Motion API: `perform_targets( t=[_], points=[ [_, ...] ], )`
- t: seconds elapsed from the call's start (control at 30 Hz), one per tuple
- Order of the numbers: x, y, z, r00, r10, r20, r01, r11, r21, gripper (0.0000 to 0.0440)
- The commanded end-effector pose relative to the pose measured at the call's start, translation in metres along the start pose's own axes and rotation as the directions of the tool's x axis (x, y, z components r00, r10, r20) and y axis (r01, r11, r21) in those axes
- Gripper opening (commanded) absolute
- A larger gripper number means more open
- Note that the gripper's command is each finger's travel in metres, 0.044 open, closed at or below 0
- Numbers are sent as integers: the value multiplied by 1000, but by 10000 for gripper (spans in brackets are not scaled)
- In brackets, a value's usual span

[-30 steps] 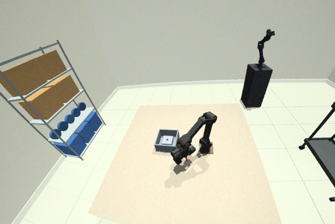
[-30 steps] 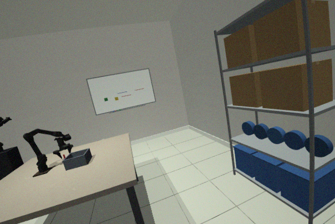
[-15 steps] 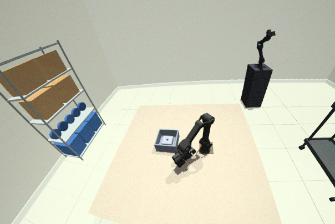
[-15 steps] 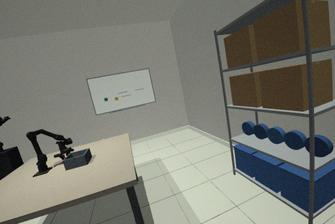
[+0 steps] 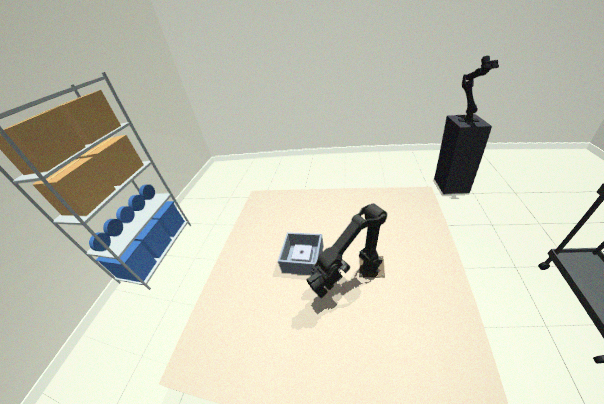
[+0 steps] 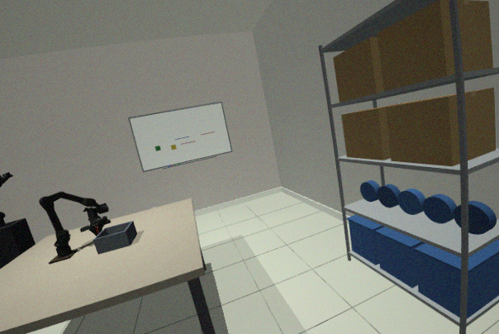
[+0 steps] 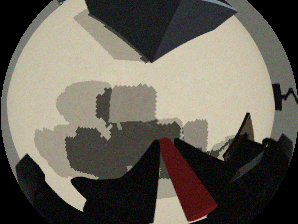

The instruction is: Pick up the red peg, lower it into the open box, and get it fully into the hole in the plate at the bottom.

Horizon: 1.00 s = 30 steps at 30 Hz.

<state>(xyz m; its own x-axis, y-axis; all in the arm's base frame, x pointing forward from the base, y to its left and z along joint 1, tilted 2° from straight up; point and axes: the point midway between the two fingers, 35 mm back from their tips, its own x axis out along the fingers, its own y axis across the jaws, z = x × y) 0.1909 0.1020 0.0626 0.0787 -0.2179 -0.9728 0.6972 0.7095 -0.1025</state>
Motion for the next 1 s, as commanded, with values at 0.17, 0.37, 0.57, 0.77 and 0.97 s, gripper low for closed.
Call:
perform_targets(
  t=[0.17, 0.37, 0.57, 0.77, 0.97],
  points=[
    [-51, 1, 37, 993, 69, 93, -73, 996, 43, 0],
    [-70, -3, 64, 986, 77, 145, -94, 989, 115, 8],
    [-77, -7, 93, 979, 73, 191, -111, 975, 194, 0],
    [-76, -11, 122, 973, 59, 225, -118, 958, 261, 0],
    [-68, -15, 150, 968, 39, 248, -117, 945, 306, 0]
  ],
)
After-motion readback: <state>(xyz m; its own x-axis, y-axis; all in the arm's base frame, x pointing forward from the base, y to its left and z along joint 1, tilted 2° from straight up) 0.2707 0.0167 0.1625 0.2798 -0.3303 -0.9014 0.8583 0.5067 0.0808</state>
